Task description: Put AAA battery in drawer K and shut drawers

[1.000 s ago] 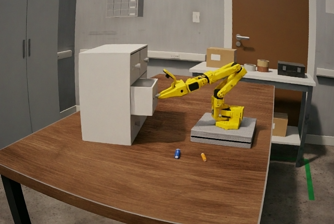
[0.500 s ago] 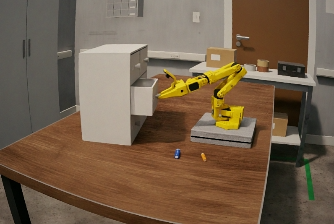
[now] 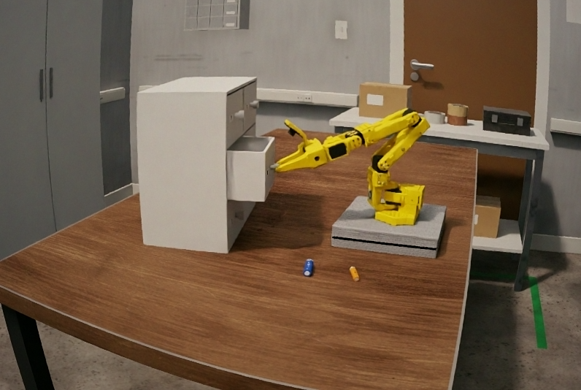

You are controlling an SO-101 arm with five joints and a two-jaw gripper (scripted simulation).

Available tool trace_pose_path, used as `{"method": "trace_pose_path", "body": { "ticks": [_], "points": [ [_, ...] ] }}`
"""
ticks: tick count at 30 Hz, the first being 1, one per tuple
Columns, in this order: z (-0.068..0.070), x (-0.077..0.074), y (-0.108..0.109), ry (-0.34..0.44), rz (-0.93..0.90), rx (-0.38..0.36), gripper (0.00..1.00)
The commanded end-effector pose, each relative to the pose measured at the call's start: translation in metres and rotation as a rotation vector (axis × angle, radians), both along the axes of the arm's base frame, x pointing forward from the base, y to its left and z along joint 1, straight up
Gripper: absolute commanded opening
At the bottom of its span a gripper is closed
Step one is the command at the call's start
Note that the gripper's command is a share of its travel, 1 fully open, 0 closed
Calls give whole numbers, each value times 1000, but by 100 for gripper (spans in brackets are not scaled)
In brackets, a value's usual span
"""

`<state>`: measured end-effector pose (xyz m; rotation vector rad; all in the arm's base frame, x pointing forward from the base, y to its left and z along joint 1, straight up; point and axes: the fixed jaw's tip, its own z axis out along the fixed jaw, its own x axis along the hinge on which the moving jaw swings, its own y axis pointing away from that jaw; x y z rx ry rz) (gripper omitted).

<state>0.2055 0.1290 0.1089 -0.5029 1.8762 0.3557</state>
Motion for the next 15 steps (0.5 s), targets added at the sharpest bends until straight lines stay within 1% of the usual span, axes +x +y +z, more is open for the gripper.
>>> {"method": "trace_pose_path", "body": {
  "ticks": [1,15],
  "points": [
    [0,-4,3,-2,20,0,13],
    [0,-4,3,-2,20,0,21]
  ]
}}
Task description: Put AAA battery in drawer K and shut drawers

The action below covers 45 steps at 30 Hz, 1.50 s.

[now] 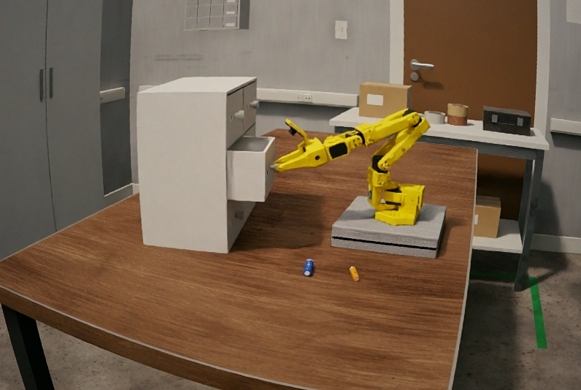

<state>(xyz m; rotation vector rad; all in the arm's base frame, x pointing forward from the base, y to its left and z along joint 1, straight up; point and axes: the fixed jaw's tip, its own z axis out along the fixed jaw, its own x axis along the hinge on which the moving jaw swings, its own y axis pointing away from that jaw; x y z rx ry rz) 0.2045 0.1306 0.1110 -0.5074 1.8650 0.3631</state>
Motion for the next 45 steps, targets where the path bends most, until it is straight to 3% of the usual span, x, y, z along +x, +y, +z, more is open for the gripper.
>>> {"method": "trace_pose_path", "body": {
  "ticks": [1,17,19,20,26,36,45],
  "points": [
    [-2,-3,1,7,12,-6,21],
    [2,-39,-8,9,70,-21,21],
    [2,-39,-8,9,70,-21,21],
    [-5,-39,-7,38,74,-41,21],
    [-21,-45,-6,82,96,-75,21],
    [-21,-45,-6,82,96,-75,21],
    [-2,-52,-11,9,95,-28,21]
  ]
}}
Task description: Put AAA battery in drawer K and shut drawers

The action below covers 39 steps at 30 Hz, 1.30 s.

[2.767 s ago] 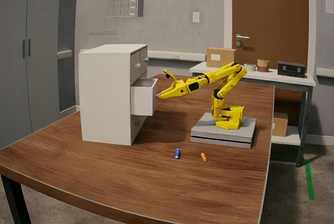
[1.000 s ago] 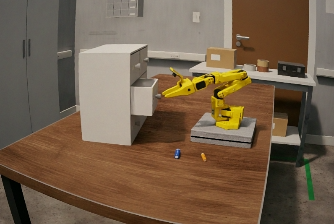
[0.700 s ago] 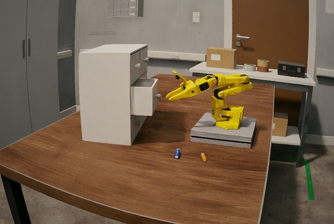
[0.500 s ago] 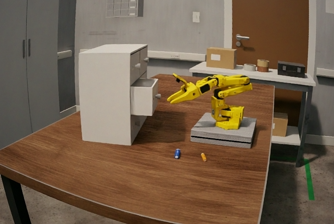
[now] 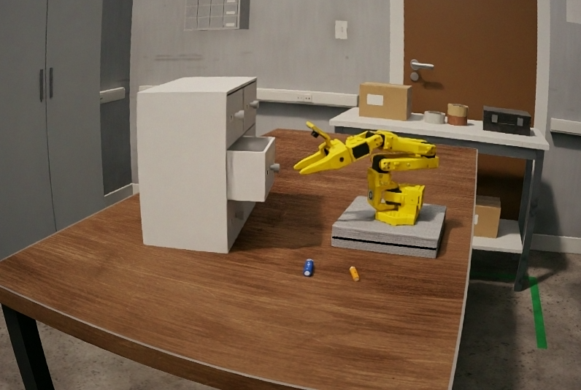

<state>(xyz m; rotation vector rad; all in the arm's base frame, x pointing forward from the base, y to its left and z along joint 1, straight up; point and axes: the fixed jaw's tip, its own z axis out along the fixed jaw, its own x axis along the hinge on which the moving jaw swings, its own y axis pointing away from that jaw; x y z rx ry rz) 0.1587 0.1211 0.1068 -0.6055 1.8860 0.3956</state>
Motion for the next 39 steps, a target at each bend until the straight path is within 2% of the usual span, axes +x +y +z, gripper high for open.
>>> {"method": "trace_pose_path", "body": {
  "ticks": [1,8,23,25,31,39],
  "points": [
    [2,-6,-1,-20,14,8,21],
    [2,-6,-1,-20,14,8,21],
    [-18,-28,-19,360,19,-281,21],
    [-18,-28,-19,360,19,-281,21],
    [-21,-39,-28,513,24,-395,21],
    [-21,-40,-28,528,24,-405,21]
  ]
}}
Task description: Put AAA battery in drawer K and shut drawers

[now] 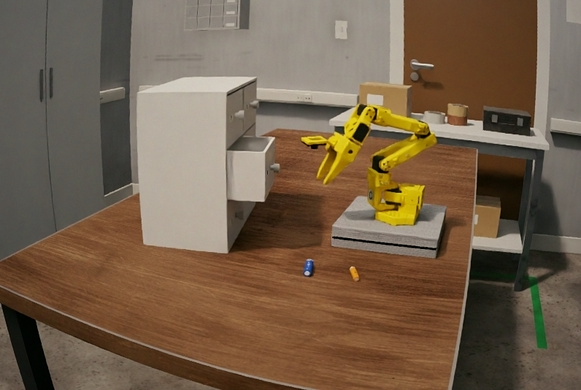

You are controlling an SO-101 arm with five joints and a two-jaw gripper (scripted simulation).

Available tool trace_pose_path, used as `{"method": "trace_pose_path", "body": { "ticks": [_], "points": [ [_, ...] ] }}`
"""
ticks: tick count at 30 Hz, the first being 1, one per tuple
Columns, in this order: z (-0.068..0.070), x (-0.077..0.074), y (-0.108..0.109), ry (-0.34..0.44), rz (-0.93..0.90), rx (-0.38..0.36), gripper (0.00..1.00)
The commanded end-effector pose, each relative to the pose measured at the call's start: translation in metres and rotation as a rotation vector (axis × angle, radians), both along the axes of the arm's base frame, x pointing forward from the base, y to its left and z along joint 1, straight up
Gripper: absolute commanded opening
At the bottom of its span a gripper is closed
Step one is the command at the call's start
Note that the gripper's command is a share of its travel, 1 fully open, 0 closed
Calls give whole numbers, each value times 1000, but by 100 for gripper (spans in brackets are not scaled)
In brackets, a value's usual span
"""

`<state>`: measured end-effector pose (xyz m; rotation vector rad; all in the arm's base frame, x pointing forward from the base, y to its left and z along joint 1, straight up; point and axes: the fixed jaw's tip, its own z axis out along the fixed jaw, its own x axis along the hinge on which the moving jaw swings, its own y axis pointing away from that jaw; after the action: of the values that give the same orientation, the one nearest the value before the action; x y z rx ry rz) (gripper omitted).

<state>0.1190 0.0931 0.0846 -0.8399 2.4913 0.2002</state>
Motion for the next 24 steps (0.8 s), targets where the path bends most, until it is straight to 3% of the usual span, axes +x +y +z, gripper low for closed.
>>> {"method": "trace_pose_path", "body": {
  "ticks": [1,3,10,18,24],
  "points": [
    [1,-1,0,6,6,-8,21],
    [1,-1,0,6,6,-8,21],
    [65,2,1,-188,-4,131,21],
    [131,-17,-14,-410,-16,291,20],
    [141,-23,-18,-451,-18,320,20]
  ]
}}
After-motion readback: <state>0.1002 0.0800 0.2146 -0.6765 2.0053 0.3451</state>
